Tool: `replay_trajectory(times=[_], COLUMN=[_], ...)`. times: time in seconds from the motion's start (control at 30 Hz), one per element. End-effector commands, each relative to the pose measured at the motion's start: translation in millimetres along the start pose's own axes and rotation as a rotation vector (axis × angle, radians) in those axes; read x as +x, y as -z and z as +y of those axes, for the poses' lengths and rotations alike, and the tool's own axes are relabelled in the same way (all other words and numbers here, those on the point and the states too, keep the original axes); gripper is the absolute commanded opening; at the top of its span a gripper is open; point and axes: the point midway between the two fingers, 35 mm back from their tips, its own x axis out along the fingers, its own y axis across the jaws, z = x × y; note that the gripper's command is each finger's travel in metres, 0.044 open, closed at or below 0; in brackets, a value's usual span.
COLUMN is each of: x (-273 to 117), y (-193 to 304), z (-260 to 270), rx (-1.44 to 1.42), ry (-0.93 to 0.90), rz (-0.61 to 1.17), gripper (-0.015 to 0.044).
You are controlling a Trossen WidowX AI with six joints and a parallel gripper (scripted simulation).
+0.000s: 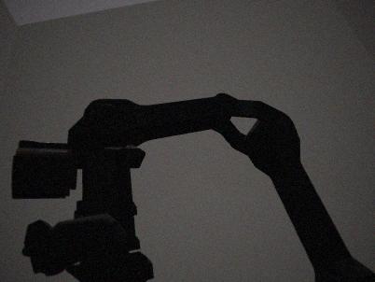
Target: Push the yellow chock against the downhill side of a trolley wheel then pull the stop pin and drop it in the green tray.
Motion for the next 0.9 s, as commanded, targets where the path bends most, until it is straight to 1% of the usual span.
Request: replay_trajectory(times=[0.0, 0.2, 0.23, 0.33, 0.47, 0.53, 0.87], x=[-15, -29, -21, -21, -28, -32, -35], y=[-1, -3, -1, -1, -9, -14, -26], z=[0, 1, 1, 1, -19, -32, -70], rx=[0.002, 0.002, 0.0, 0.0, -0.022, -0.055, -0.413], ry=[0.002, 0.002, -0.001, -0.001, -0.007, -0.005, 0.056], rz=[-0.007, -0.007, -0.002, -0.002, -0.034, -0.053, -0.048], gripper=[0.019, 0.019, 0.0216, 0.0295, 0.019, 0.019, 0.019])
